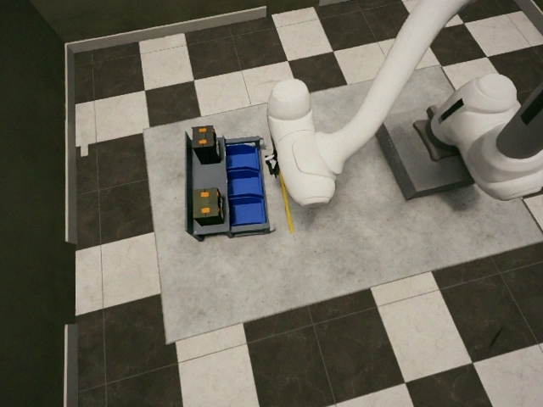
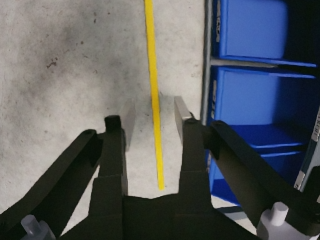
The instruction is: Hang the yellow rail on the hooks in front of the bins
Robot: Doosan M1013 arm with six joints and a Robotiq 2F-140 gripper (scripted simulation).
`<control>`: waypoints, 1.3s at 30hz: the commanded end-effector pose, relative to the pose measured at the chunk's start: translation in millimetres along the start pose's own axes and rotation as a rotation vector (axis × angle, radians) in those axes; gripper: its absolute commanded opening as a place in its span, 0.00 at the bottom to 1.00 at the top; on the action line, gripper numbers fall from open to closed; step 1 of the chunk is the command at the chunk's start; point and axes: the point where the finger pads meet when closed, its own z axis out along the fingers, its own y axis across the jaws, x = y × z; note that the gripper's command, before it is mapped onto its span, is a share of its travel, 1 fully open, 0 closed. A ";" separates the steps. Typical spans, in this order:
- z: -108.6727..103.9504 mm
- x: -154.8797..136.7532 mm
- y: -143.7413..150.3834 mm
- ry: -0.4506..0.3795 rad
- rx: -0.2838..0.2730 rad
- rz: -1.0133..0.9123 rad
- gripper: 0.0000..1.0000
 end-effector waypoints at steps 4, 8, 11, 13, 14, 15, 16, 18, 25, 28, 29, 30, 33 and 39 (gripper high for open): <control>-0.1 0.0 0.0 0.000 0.000 0.000 0.37; -0.1 0.0 0.0 0.000 0.000 0.000 0.37; 23.9 0.0 0.0 0.000 0.000 0.000 0.37; 39.9 0.0 0.0 0.000 0.000 0.000 0.37; 39.9 0.0 0.0 0.000 0.000 0.000 0.37; 39.9 0.0 0.0 0.000 0.000 0.000 0.37; 39.9 0.0 0.0 0.000 0.000 0.000 0.37; 39.9 0.0 0.0 0.000 0.000 0.000 0.37; 39.9 0.0 0.0 0.000 0.000 0.000 0.37; 56.4 0.0 0.0 0.000 0.000 0.000 0.37; 61.9 0.0 0.0 0.000 0.000 0.000 0.37; 67.4 0.0 0.0 0.000 0.000 0.000 0.37; 67.4 0.0 0.0 0.000 0.000 0.000 0.37; 67.4 0.0 0.0 0.000 0.000 0.000 0.37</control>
